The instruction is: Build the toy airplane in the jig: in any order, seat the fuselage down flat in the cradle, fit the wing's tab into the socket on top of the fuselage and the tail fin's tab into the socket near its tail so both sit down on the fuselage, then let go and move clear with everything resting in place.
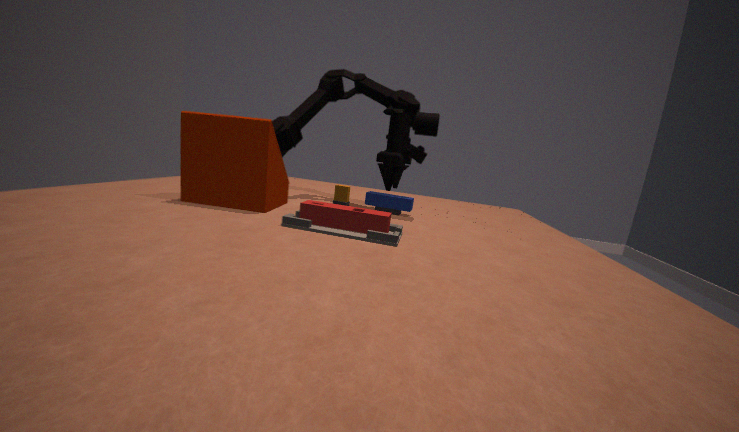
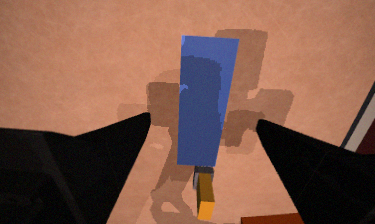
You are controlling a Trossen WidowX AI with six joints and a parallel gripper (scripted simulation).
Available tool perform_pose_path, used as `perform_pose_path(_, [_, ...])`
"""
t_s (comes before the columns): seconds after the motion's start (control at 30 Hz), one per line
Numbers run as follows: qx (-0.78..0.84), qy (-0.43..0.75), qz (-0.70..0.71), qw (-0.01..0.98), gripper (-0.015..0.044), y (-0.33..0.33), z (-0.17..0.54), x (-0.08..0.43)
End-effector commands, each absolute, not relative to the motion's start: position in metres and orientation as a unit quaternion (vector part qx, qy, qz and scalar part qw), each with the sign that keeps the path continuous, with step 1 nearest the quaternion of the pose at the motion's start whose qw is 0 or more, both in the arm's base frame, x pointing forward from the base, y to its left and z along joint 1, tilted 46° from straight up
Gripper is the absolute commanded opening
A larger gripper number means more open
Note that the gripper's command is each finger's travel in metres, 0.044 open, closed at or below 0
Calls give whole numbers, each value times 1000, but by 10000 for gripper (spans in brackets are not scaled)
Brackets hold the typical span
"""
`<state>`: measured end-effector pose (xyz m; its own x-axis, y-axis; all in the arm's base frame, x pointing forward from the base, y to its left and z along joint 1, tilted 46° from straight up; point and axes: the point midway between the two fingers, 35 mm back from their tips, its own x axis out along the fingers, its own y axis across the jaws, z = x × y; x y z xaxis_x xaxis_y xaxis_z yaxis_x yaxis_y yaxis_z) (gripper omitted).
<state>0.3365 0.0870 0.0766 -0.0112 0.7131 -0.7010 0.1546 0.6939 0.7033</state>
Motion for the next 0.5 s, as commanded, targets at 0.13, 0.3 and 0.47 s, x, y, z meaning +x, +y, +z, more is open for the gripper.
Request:
perform_pose_path(0.13, [323, 677, 224, 622, 440, 98, 66, 335])
perform_pose_path(0.3, [323, 677, 224, 622, 440, 103, 61, 335])
perform_pose_path(0.47, [323, 677, 224, 622, 440, 109, 55, 335])
